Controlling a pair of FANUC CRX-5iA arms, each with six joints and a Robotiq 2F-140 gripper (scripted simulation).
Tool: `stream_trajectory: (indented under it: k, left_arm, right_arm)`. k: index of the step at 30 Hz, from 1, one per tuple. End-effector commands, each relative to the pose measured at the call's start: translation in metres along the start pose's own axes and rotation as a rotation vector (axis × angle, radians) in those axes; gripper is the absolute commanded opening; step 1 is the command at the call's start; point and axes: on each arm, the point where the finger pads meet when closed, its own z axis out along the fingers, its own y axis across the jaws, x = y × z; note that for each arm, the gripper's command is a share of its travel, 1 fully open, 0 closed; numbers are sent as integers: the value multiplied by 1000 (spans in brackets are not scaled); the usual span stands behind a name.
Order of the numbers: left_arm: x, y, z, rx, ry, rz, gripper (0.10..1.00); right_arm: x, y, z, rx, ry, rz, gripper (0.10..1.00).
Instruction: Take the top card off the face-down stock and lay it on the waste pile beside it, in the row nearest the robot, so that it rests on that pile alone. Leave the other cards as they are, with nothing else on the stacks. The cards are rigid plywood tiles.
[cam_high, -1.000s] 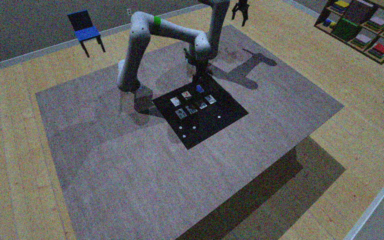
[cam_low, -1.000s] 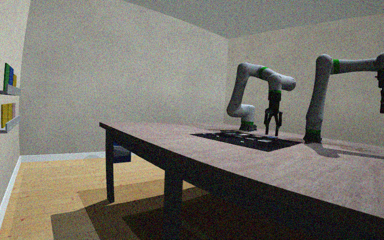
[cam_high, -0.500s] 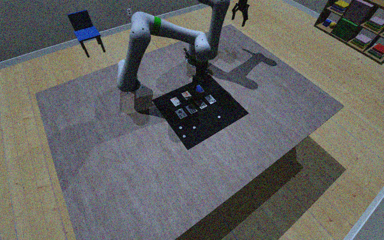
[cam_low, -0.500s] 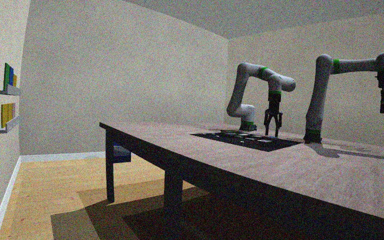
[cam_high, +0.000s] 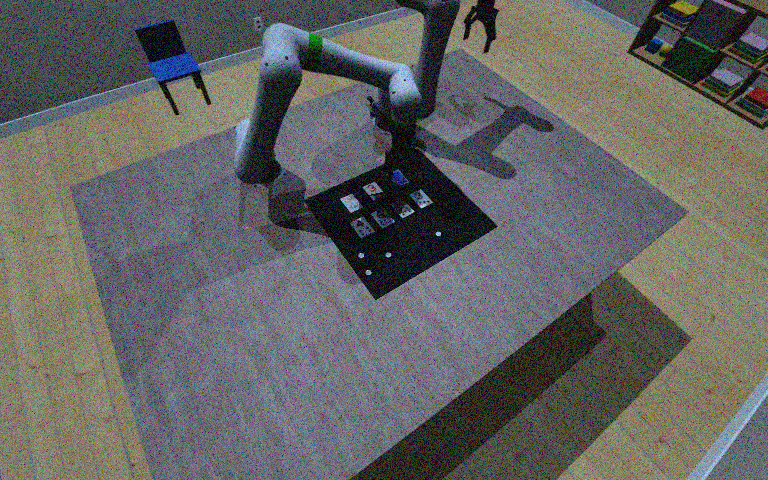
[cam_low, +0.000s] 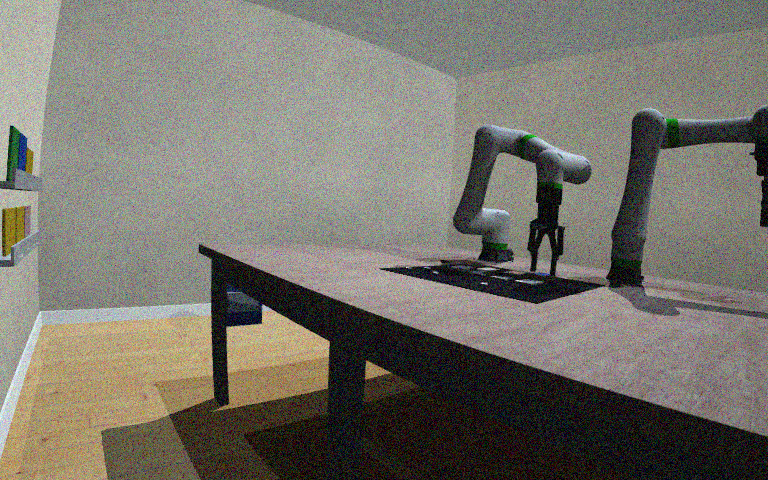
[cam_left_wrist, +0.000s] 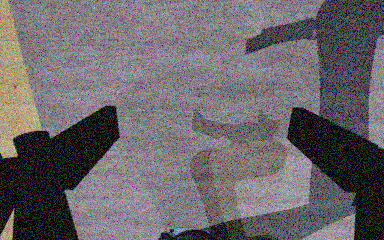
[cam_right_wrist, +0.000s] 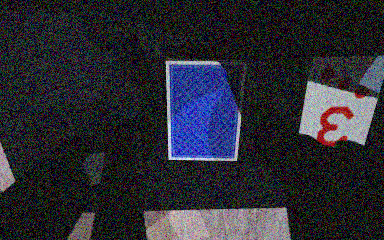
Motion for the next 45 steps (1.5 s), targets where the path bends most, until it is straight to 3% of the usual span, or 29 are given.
stream_trajectory:
  k: [1, 28, 29, 45]
  left_arm:
    - [0, 0, -1, 0, 2, 0, 1000]
    - [0, 0, -1, 0, 2, 0, 1000]
    - [0, 0, -1, 0, 2, 0, 1000]
    - [0, 0, -1, 0, 2, 0, 1000]
  right_arm:
    - [1, -1, -1, 2, 2, 0, 547]
    - [1, -1, 2, 2, 2, 0, 547]
    - [1, -1, 2, 2, 2, 0, 99]
    - [1, -1, 2, 2, 2, 0, 99]
